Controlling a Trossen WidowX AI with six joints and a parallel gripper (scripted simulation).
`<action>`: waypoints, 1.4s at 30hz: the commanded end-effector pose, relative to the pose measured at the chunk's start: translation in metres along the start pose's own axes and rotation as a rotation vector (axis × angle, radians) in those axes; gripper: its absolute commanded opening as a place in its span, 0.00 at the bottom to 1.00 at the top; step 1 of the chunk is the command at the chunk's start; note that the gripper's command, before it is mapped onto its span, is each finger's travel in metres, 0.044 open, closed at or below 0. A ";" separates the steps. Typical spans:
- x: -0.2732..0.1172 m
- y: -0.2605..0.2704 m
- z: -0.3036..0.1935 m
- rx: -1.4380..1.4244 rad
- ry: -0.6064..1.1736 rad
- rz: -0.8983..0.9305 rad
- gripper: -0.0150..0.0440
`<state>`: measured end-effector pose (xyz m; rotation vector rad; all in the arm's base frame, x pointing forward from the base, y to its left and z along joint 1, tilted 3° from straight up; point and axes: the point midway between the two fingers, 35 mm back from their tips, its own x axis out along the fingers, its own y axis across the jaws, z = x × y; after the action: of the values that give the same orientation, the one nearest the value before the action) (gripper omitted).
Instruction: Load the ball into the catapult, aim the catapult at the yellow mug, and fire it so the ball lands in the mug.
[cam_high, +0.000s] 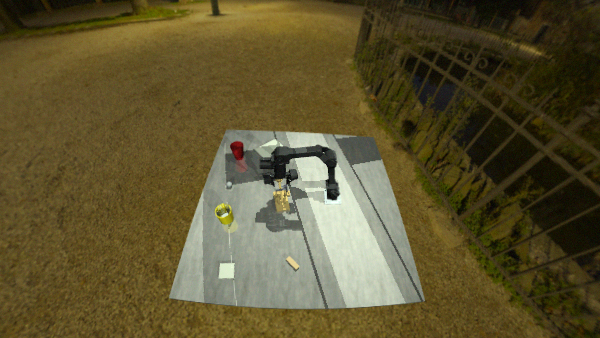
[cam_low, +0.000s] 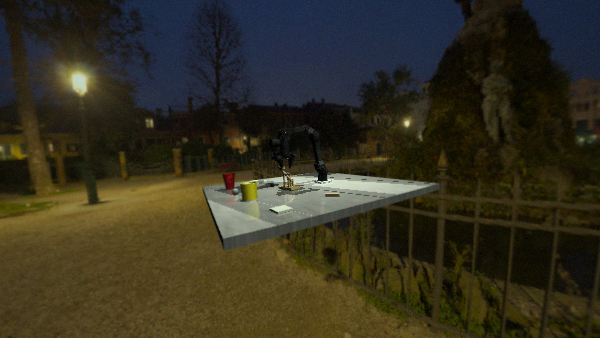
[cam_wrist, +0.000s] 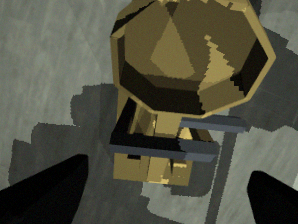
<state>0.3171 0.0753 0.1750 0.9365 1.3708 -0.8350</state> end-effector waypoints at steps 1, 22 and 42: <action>-0.001 0.001 -0.001 0.005 0.006 0.004 0.69; 0.002 0.002 0.001 0.005 0.006 0.004 0.25; 0.029 0.004 0.018 0.005 0.004 0.004 0.25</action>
<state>0.3290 0.0634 0.1513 0.9474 1.3624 -0.8358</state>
